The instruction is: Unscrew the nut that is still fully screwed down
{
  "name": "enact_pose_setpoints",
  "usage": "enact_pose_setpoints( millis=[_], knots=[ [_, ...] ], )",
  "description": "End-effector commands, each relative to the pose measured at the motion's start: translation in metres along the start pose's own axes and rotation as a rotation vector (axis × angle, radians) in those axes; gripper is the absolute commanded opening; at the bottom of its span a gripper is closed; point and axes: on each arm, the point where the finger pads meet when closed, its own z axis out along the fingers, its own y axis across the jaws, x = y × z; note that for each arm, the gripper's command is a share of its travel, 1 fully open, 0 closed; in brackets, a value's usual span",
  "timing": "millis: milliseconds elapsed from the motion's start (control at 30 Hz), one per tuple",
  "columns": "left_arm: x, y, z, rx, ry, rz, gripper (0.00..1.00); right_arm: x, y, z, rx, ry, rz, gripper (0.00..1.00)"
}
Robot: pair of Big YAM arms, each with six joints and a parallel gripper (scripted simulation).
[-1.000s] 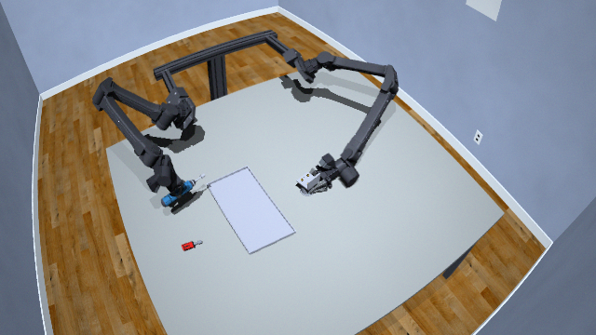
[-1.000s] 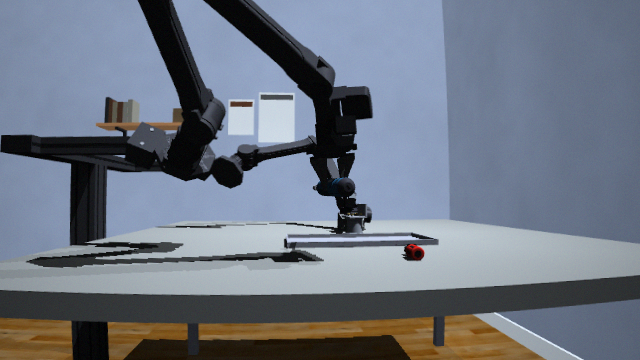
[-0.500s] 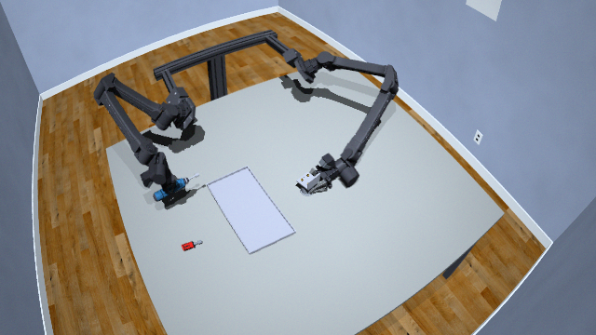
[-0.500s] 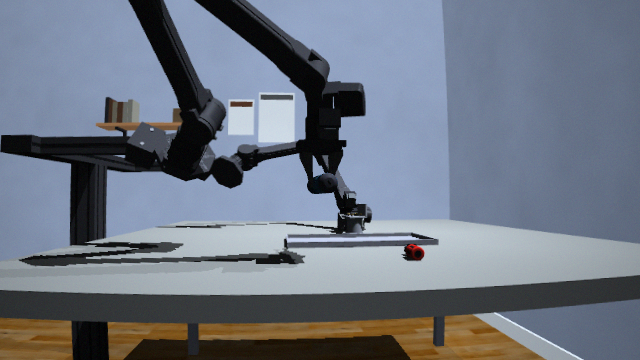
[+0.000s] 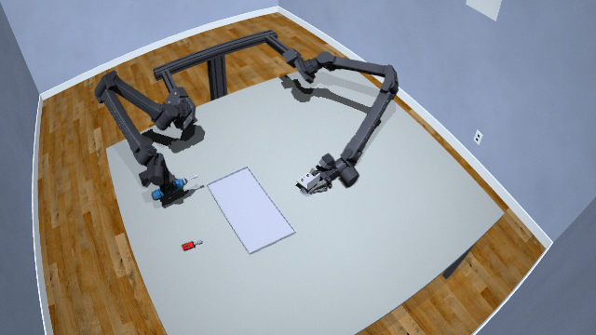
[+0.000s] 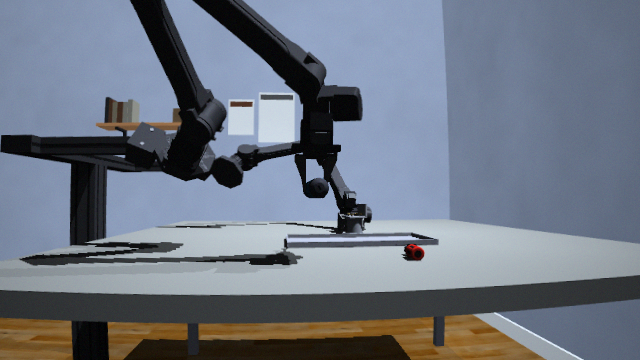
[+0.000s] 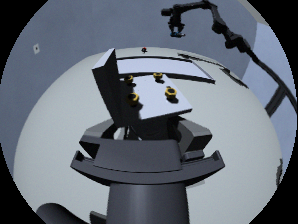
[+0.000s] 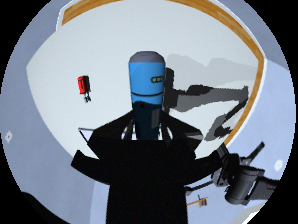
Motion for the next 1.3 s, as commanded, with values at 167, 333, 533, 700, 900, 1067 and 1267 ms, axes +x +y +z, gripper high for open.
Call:
enact_pose_setpoints(
  millis=[167, 333, 533, 700, 900, 1067, 1267],
  knots=[
    [-0.005, 0.004, 0.001, -0.005, -0.002, 0.010, 0.59, -0.008, 0.019, -0.004, -0.062, -0.011, 0.009, 0.42],
    [-0.005, 0.004, 0.001, -0.005, -0.002, 0.010, 0.59, 0.000, 0.003, 0.018, -0.007, -0.003, -0.011, 0.42],
    [-0.005, 0.004, 0.001, -0.005, -0.002, 0.010, 0.59, -0.001, 0.005, 0.030, -0.011, -0.005, -0.007, 0.42],
    [-0.005, 0.004, 0.001, -0.005, -0.002, 0.010, 0.59, -0.003, 0.017, 0.025, -0.050, -0.006, -0.005, 0.42],
    [-0.005, 0.004, 0.001, -0.005, -0.002, 0.010, 0.59, 0.000, 0.003, 0.043, -0.008, -0.003, -0.010, 0.42],
    [-0.005, 0.004, 0.001, -0.005, -0.002, 0.010, 0.59, -0.002, 0.006, 0.052, -0.012, -0.005, -0.007, 0.42],
    [-0.005, 0.004, 0.001, -0.005, -0.002, 0.010, 0.59, -0.001, 0.015, 0.052, -0.046, -0.005, -0.010, 0.42]
  ],
)
